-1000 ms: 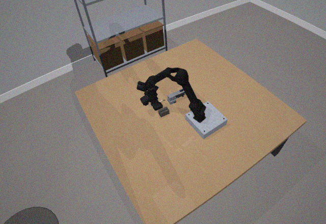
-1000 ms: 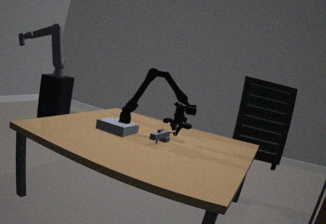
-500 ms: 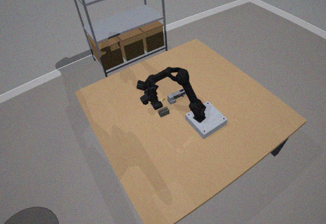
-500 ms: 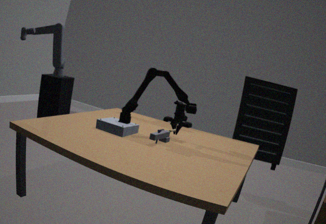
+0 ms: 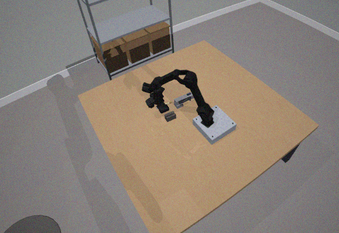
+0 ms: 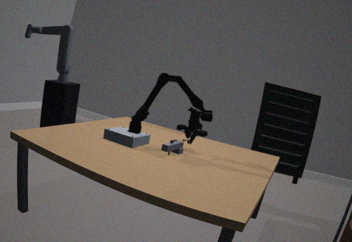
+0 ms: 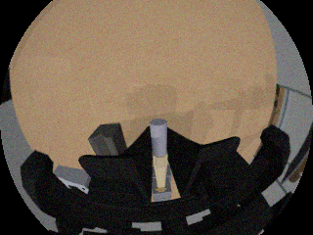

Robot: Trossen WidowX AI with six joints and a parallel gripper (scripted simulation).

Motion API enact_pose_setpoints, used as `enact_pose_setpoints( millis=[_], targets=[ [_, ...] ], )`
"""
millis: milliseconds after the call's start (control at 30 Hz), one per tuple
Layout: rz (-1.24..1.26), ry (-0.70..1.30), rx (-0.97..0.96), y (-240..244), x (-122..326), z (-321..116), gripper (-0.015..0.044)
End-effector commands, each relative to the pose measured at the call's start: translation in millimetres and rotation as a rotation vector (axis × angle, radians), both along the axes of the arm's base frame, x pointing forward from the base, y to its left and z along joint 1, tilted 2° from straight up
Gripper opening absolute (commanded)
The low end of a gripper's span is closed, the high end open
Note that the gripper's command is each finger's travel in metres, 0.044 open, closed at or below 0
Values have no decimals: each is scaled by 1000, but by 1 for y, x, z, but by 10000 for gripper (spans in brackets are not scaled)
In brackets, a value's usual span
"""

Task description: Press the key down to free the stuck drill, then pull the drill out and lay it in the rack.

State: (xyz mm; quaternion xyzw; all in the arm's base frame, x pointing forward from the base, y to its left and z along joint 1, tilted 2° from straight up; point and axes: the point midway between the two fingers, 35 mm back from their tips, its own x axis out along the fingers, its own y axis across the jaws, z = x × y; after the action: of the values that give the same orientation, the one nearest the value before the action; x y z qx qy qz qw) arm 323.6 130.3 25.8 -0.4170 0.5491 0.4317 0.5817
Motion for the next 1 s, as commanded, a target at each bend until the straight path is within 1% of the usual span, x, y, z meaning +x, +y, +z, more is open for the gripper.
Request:
enact_pose_setpoints(
  millis=[0, 967],
  targets=[
    [-2, 0, -1, 0, 0, 3, 0],
    [-2, 0, -1, -2, -1, 20, 0]
  ],
)
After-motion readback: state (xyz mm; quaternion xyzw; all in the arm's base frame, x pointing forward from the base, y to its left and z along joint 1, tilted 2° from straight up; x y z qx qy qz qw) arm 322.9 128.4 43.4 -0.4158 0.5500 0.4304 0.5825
